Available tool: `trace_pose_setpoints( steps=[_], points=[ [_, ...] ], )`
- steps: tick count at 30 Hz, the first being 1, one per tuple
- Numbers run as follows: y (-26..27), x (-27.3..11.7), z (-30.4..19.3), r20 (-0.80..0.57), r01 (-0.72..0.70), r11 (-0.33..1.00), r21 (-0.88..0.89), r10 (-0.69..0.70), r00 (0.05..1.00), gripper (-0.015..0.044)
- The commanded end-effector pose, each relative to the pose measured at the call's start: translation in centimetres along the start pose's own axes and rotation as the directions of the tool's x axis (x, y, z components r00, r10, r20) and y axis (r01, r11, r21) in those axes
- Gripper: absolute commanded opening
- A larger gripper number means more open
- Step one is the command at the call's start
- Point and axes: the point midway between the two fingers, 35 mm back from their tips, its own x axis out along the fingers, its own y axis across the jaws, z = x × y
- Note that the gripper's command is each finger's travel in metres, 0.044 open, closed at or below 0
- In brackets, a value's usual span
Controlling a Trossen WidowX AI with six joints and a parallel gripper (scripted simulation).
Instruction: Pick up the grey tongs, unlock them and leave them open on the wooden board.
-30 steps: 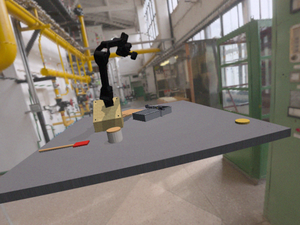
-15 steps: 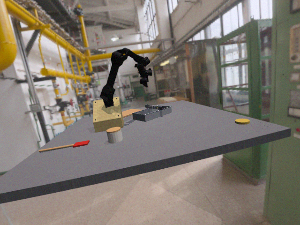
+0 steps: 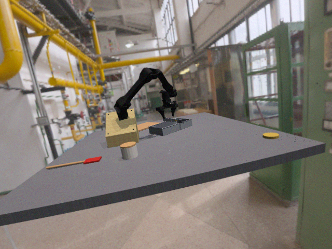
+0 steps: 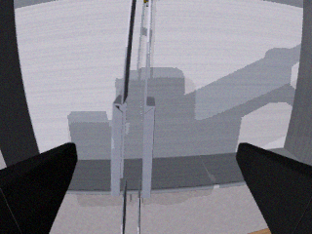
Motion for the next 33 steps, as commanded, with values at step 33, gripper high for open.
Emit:
trace_pose_setpoints(
  steps=[33],
  points=[
    [1.1, 3.3, -0.1, 0.011, -0.005, 1.0, 0.024, 0.004, 1.0, 0.044]
  ],
)
